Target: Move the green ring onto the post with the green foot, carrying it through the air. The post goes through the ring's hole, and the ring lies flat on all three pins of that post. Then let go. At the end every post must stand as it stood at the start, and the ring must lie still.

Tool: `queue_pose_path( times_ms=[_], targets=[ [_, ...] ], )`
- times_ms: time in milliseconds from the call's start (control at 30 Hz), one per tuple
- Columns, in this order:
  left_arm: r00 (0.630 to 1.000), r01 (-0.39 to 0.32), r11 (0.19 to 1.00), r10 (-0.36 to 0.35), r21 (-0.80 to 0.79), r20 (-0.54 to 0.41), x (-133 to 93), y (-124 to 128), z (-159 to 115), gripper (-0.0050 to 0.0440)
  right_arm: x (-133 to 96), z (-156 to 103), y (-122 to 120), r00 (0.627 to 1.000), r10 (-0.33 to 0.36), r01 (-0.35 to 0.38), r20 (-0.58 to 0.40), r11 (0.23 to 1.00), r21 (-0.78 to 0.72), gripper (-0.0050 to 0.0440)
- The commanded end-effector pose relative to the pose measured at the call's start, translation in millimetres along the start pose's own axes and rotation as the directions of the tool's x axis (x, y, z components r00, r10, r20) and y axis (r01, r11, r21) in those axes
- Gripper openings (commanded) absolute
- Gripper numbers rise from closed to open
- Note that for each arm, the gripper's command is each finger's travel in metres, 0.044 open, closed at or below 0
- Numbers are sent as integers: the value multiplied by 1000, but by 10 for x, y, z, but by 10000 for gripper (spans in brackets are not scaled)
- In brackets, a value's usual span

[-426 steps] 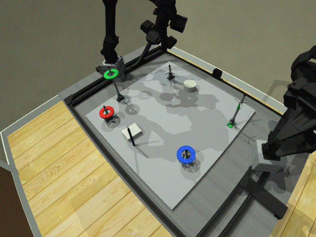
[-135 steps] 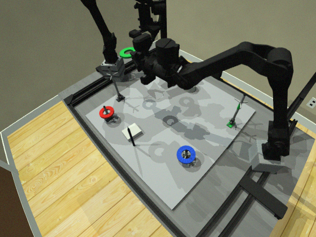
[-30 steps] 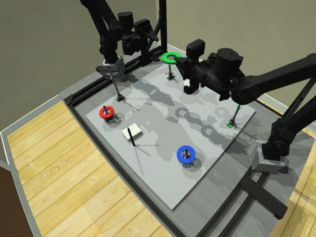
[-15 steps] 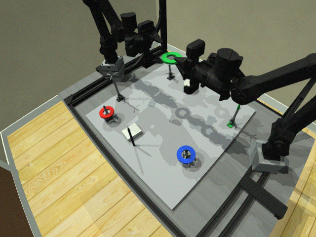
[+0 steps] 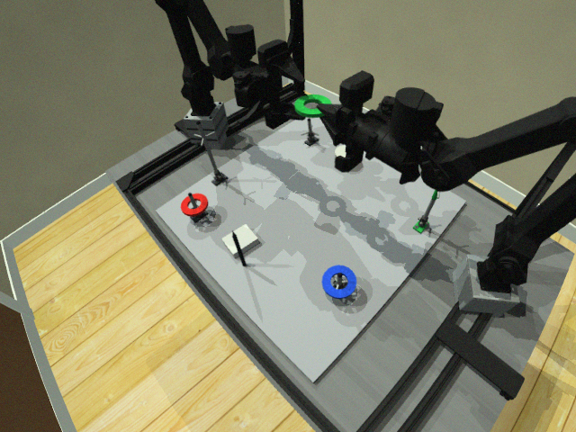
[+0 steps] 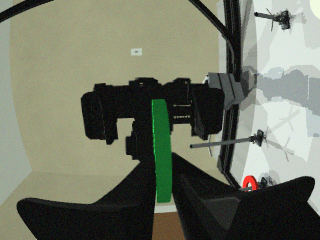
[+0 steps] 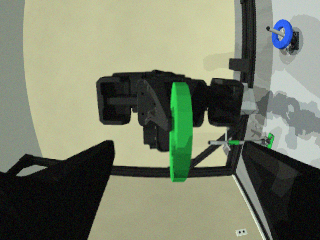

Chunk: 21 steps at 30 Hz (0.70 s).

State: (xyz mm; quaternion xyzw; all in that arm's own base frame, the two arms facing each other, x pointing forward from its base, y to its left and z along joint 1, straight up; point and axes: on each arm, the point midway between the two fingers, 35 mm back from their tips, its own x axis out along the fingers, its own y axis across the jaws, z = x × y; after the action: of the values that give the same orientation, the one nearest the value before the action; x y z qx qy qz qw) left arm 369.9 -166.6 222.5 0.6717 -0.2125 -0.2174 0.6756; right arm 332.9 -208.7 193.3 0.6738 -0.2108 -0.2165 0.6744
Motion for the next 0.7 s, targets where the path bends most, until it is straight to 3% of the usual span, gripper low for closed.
queue_pose_path(
  times_ms=[0,200,433,500,667],
  targets=[
    [1000,-5,1000,5,7,-3,-5,12,-2,0,66,-6,22,1000,7,-7,-4,1000,3,400],
    [1000,-5,1000,5,7,-3,-5,12,-2,0,138,-5,13,1000,7,-7,-4,1000,3,400],
    [1000,-5,1000,5,7,-3,-5,12,-2,0,138,-5,13,1000,7,-7,-4,1000,3,232],
    [1000,-5,1000,5,7,-3,-5,12,-2,0,138,-5,13,1000,7,-7,-4,1000,3,232],
    [1000,-5,1000,5,7,-3,-5,12,-2,0,138,-5,13,1000,7,-7,-4,1000,3,112]
  ],
)
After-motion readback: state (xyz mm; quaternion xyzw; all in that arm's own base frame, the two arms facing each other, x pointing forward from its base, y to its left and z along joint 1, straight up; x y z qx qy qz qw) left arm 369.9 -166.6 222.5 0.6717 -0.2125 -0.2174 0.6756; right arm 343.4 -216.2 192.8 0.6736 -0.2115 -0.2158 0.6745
